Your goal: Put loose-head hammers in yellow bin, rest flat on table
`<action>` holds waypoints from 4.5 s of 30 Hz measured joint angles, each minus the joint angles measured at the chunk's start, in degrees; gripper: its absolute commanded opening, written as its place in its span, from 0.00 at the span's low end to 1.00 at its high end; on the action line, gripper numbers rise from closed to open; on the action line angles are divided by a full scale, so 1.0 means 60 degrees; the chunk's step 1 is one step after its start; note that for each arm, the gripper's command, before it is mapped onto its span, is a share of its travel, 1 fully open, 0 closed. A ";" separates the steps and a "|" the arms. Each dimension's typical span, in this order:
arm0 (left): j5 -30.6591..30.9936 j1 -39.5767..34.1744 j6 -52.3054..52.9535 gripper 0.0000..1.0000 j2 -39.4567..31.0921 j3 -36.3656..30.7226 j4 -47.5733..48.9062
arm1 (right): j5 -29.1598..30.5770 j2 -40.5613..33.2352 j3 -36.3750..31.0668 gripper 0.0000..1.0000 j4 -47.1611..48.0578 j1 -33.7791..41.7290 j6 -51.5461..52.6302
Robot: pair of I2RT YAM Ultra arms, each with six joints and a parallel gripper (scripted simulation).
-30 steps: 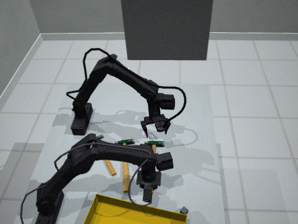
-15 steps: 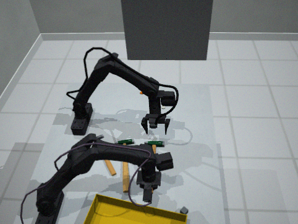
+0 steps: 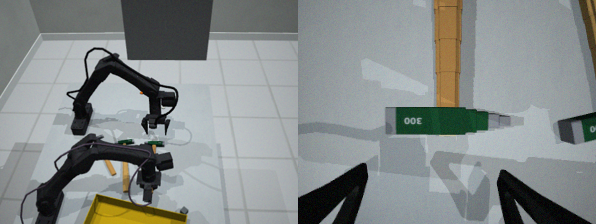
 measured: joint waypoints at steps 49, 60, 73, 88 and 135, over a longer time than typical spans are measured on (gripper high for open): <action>0.0004 0.0000 -0.0186 0.43 0.0000 0.0000 -0.0233 | -0.0087 -0.0528 0.1388 0.47 -0.1876 0.0015 0.0007; -0.0816 -0.0484 -0.2903 0.37 -0.0681 -0.0823 -0.2652 | -0.1290 -0.1428 -0.0929 0.47 -0.1905 0.1384 -0.0554; -0.1668 -0.1282 -0.7202 0.37 -0.2076 -0.2430 -0.4601 | -0.1297 -0.2677 -0.3122 0.47 -0.1217 0.2612 -0.0940; -0.2055 -0.2393 -1.3052 0.37 -0.3960 -0.4601 -0.4703 | -0.0641 -0.3530 -0.4834 0.47 0.0171 0.3599 -0.1107; -0.3679 -0.5785 -2.6822 0.37 -0.8324 -0.9908 0.0430 | 0.0153 -0.4076 -0.6000 0.47 0.1603 0.4266 -0.1169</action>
